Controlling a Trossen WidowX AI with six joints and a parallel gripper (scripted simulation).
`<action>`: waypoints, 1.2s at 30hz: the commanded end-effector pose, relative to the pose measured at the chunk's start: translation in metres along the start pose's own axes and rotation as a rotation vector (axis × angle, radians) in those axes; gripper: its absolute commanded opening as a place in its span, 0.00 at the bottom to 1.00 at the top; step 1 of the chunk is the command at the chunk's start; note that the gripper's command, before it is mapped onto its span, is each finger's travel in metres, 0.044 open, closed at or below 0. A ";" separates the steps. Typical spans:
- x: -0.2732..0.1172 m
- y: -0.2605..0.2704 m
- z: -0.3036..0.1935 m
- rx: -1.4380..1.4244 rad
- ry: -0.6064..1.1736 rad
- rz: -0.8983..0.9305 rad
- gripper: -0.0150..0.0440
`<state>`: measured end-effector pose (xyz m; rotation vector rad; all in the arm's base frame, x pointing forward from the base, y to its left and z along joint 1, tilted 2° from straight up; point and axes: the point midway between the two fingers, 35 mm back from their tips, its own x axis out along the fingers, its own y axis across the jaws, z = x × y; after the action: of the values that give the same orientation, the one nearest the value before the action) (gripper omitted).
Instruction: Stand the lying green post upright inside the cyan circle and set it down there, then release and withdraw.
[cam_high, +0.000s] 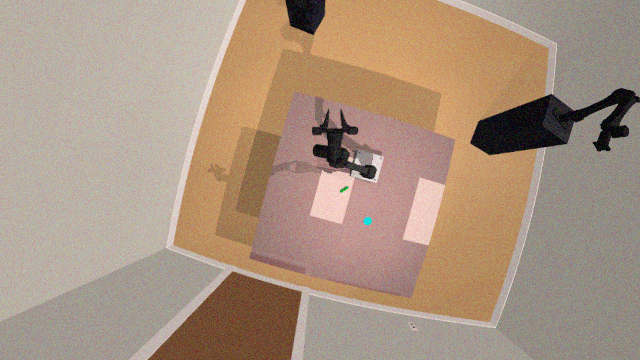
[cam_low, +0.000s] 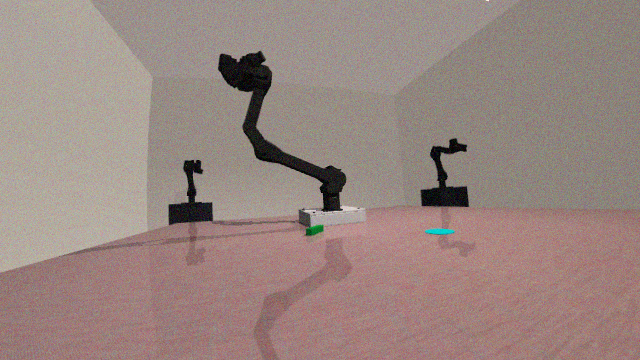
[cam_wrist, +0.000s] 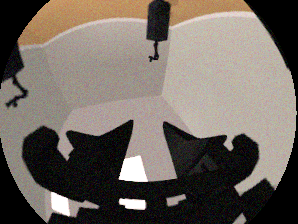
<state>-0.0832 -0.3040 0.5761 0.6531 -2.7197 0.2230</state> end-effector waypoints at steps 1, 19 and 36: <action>0.012 0.054 -0.027 0.153 0.105 0.103 0.65; -0.061 0.273 -0.127 0.633 0.791 0.481 0.65; -0.280 0.363 -0.159 0.768 1.695 0.593 0.65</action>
<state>-0.0078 0.1467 0.6156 -0.2350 -1.1761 1.2889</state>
